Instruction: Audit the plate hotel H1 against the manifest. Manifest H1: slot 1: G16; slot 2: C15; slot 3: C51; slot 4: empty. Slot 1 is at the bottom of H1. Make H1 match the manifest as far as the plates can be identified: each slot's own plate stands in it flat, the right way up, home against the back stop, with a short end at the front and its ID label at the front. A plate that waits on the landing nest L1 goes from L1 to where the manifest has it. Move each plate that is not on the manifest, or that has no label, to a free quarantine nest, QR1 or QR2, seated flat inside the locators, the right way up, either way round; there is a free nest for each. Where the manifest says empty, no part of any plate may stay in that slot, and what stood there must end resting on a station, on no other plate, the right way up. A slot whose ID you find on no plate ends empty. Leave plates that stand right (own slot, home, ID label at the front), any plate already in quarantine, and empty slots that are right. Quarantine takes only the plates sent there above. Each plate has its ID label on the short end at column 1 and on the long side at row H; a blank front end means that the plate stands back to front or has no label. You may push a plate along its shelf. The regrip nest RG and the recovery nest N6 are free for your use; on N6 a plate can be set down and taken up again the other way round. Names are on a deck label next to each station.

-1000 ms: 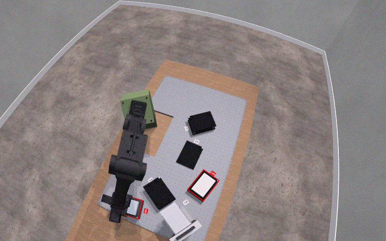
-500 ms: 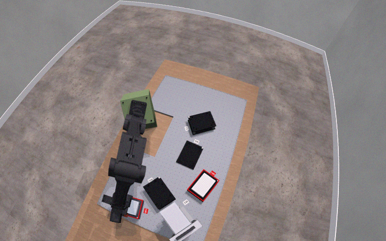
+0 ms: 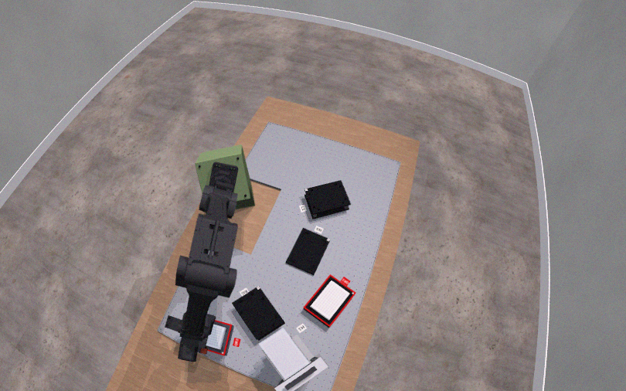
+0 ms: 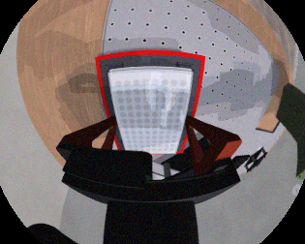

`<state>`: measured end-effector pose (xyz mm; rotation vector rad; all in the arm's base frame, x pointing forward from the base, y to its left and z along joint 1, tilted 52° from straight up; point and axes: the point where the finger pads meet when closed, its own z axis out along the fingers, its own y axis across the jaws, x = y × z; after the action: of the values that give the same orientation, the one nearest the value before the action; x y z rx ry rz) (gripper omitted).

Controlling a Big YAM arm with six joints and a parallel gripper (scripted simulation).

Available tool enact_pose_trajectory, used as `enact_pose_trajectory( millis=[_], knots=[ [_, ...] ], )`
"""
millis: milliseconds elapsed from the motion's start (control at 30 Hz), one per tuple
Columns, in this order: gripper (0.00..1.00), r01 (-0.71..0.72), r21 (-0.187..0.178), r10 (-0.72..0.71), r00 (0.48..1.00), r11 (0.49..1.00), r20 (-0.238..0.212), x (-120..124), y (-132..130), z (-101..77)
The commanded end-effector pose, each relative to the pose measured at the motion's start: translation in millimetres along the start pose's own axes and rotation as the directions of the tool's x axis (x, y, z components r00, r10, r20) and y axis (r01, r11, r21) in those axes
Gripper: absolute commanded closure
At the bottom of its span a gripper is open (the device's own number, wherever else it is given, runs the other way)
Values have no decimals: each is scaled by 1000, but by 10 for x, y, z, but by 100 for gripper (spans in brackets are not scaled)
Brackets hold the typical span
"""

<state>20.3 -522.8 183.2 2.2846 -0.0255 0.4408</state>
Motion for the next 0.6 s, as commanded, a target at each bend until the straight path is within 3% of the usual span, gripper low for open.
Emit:
enact_pose_trajectory(
  millis=[0, 100, 133, 200, 567],
  knots=[
    [0, 5, -24, -5, 1000, 1000, 0, 34, 120, -53],
    [0, 5, -24, -5, 1000, 1000, 0, 34, 120, -53],
    [0, 9, -36, -9, 1000, 999, -13, 148, 199, -146],
    [0, 1, -29, 0, 1000, 1000, 7, -5, 123, -234],
    [0, 6, -24, -6, 1000, 1000, 8, -7, 79, -524]
  ],
)
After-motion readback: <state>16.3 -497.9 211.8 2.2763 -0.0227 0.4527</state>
